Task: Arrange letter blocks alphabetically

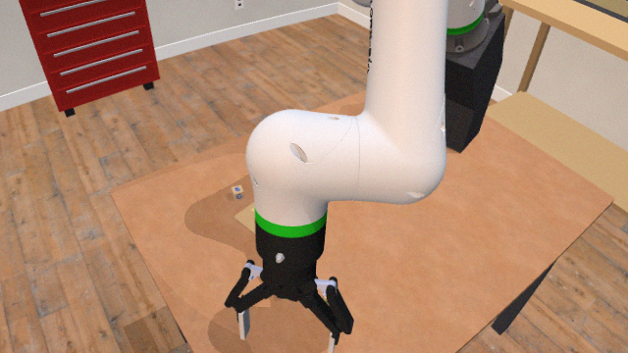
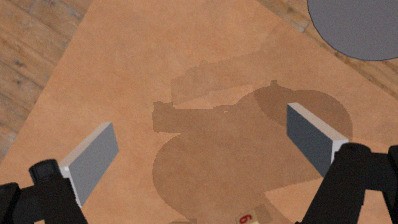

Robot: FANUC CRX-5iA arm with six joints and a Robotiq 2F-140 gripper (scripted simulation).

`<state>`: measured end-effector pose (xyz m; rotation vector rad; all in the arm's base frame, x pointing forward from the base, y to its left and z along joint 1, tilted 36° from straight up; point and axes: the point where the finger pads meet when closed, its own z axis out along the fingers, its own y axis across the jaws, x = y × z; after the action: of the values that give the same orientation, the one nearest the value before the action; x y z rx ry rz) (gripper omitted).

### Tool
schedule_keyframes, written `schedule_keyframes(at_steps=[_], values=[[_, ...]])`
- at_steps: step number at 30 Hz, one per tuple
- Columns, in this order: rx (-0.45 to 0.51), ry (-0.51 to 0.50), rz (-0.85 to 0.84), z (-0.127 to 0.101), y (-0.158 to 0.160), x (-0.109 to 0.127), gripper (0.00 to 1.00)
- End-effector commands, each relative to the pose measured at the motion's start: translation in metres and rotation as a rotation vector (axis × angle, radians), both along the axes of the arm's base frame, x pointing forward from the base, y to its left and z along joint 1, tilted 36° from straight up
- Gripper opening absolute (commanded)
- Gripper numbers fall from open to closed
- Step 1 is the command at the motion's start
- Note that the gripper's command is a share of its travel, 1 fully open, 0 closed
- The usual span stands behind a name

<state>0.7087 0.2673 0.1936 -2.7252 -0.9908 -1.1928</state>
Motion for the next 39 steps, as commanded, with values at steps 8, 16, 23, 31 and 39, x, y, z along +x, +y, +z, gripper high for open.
schedule_keyframes(at_steps=[8, 16, 23, 31, 39], values=[[0.004, -0.026, 0.016, -0.012, -0.0056, -0.02, 1.0], [0.004, -0.026, 0.016, -0.012, -0.0056, -0.02, 1.0], [0.006, -0.038, 0.024, -0.0177, -0.0087, -0.0298, 1.0], [0.006, -0.038, 0.024, -0.0177, -0.0087, -0.0298, 1.0], [0.006, -0.038, 0.024, -0.0177, -0.0087, -0.0298, 1.0]])
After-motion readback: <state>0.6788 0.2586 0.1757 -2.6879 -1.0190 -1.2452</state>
